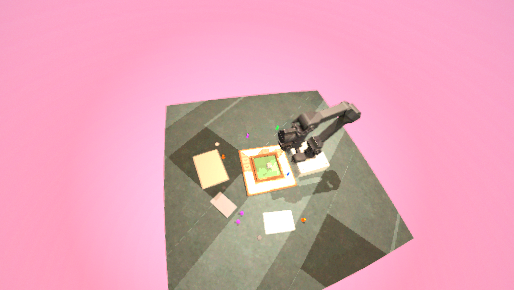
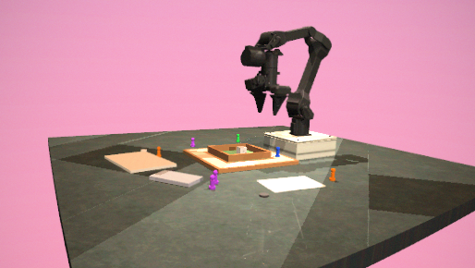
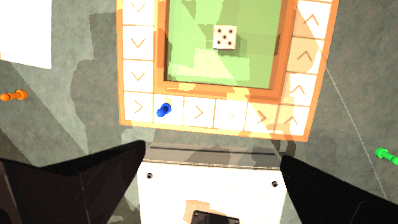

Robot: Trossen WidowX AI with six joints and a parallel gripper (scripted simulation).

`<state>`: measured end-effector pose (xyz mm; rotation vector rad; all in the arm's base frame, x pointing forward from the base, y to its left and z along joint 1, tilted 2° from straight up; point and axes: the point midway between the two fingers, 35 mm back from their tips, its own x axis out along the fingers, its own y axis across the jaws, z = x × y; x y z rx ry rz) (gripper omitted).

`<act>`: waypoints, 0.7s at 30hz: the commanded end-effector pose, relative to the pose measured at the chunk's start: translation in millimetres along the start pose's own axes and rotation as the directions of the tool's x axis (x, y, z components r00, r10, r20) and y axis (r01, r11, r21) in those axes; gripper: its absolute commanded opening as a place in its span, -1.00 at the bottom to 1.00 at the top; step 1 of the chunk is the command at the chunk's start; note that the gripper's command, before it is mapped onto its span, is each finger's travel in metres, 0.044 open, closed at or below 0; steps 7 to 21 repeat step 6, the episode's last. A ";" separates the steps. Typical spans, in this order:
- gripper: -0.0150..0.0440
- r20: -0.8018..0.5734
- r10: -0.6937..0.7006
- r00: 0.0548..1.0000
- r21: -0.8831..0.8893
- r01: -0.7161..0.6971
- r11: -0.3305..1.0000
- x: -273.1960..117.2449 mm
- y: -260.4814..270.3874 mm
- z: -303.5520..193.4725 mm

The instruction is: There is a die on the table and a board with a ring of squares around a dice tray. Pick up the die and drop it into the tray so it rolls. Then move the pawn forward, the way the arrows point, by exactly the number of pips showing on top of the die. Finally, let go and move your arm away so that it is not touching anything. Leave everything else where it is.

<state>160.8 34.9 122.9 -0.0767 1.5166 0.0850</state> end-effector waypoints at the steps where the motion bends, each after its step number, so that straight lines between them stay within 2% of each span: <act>1: 1.00 -0.002 0.000 1.000 0.007 0.000 1.000 1.4 0.7 0.0; 21: 1.00 -0.002 0.000 1.000 0.007 0.000 1.000 1.4 0.7 0.0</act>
